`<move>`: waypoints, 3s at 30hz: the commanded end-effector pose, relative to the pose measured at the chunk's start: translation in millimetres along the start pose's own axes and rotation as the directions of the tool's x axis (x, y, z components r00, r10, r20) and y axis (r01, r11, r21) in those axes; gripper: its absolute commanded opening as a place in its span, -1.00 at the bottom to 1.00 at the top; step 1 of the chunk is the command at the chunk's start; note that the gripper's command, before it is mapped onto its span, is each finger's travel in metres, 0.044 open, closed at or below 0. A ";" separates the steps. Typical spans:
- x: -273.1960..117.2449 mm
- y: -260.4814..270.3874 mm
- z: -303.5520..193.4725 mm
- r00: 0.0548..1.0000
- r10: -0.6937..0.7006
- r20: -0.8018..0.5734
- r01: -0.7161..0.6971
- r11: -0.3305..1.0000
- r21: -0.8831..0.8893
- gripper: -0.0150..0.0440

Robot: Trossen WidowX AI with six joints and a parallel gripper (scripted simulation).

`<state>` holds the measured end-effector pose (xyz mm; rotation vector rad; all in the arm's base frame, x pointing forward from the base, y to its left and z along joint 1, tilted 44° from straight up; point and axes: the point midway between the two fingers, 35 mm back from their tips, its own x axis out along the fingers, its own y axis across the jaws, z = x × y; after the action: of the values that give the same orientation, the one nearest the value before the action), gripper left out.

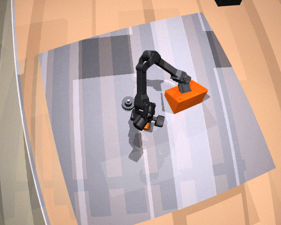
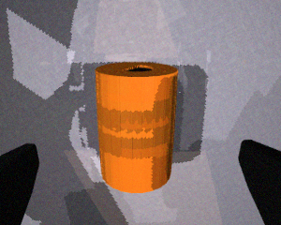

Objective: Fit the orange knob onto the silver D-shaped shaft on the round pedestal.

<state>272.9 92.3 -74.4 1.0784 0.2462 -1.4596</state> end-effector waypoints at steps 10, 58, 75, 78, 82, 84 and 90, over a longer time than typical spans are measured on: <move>-20.7 1.0 -0.6 1.000 0.000 -0.009 0.000 1.000 -0.005 1.00; -28.4 -0.3 -15.4 1.000 0.002 -0.007 0.002 -1.000 -0.007 1.00; -22.8 0.5 -15.2 1.000 0.002 -0.007 0.002 -1.000 -0.007 1.00; -4.9 0.6 -15.0 1.000 0.003 -0.006 0.003 -1.000 -0.007 1.00; -3.5 0.6 -14.9 1.000 0.003 -0.006 0.003 -1.000 -0.007 1.00; -2.4 0.6 -15.0 1.000 0.003 -0.006 0.003 -1.000 -0.007 1.00; 7.3 0.9 -15.6 1.000 0.003 -0.006 0.003 -1.000 -0.007 1.00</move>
<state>282.4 105.2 -82.5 -1.4814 1.5318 0.2609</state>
